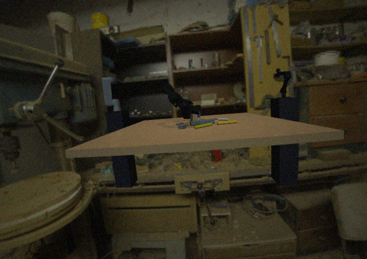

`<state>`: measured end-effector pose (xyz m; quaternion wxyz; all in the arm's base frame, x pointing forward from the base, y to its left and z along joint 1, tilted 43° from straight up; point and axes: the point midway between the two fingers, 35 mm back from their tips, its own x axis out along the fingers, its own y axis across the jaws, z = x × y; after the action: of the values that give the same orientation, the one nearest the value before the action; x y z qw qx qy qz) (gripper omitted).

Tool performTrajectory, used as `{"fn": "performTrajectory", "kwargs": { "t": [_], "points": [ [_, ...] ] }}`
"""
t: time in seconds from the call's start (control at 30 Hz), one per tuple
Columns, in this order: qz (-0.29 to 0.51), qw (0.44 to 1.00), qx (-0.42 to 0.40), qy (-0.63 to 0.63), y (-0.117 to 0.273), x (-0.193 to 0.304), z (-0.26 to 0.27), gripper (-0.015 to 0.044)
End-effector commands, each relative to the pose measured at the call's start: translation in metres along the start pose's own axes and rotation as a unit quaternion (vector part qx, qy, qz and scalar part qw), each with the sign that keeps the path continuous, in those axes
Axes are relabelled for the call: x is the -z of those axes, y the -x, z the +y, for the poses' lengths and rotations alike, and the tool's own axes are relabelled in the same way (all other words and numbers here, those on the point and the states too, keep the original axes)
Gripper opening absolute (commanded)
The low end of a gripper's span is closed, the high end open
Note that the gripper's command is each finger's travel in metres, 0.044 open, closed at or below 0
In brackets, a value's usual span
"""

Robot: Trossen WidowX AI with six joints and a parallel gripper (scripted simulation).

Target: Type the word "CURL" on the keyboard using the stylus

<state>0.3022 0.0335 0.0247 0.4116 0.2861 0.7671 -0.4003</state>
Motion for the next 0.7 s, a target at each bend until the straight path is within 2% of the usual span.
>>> {"fn": "performTrajectory", "kwargs": {
  "t": [0.0, 0.67],
  "points": [
    [-0.002, 1.000, 0.001, 0.003, -0.0014, -0.0026, -0.0003, 0.0081],
    [-0.002, 1.000, 0.001, 0.003, -0.0052, -0.0091, -0.0003, 0.0081]
  ]
}}
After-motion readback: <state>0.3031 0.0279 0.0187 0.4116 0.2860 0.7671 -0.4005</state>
